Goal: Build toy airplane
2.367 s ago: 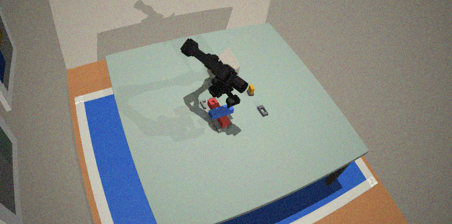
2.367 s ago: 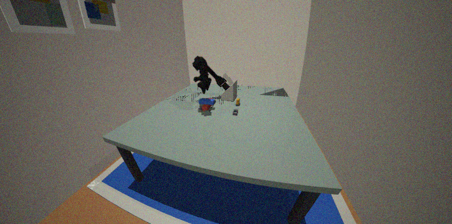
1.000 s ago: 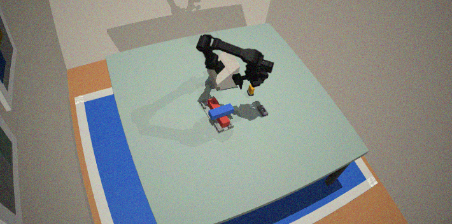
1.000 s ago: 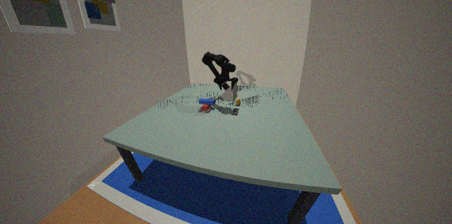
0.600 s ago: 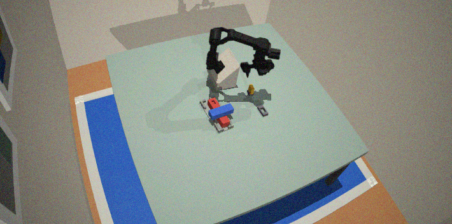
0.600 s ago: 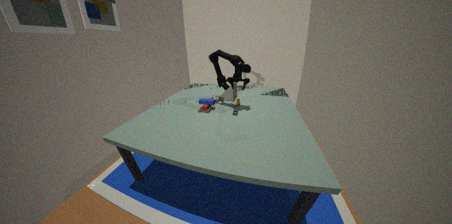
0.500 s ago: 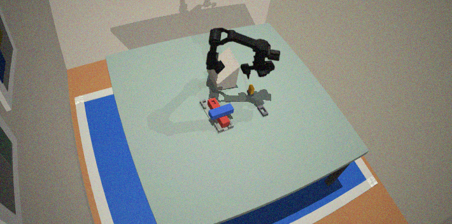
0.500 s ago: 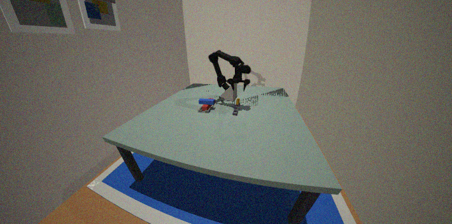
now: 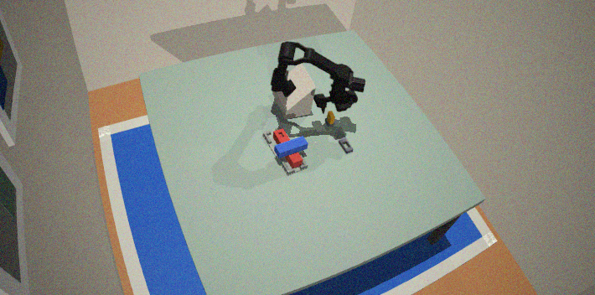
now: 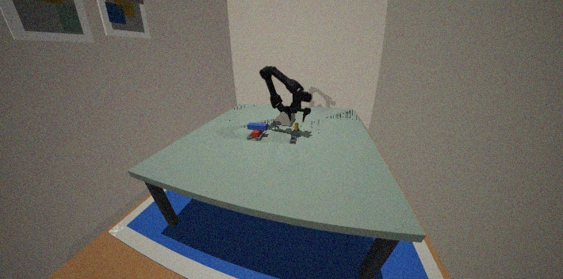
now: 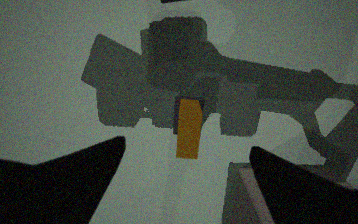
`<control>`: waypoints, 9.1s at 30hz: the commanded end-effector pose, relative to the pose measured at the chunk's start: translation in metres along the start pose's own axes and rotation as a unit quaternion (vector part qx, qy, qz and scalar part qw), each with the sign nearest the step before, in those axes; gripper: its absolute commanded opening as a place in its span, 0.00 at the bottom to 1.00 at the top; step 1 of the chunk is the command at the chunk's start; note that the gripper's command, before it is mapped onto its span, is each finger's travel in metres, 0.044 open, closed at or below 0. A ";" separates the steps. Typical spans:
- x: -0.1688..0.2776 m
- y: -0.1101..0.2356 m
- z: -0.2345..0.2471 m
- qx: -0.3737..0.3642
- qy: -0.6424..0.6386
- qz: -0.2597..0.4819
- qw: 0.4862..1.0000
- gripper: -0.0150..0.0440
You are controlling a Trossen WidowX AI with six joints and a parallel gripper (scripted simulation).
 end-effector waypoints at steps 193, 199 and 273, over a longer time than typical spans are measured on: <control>-0.021 0.028 -0.256 0.011 0.096 0.002 0.995 0.36; -0.021 0.028 -0.256 0.011 0.096 0.002 0.995 0.36; -0.021 0.081 -0.255 0.010 0.097 0.003 0.995 0.69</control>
Point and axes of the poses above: the point midway between the two fingers, 35 mm back from their tips, its own y axis back along the fingers, its own z axis across the jaws, x = y × z, the point moved 10 cm from there along y, back along the fingers, and after that the axes turned 9 degrees about y, right-handed, at the moved point
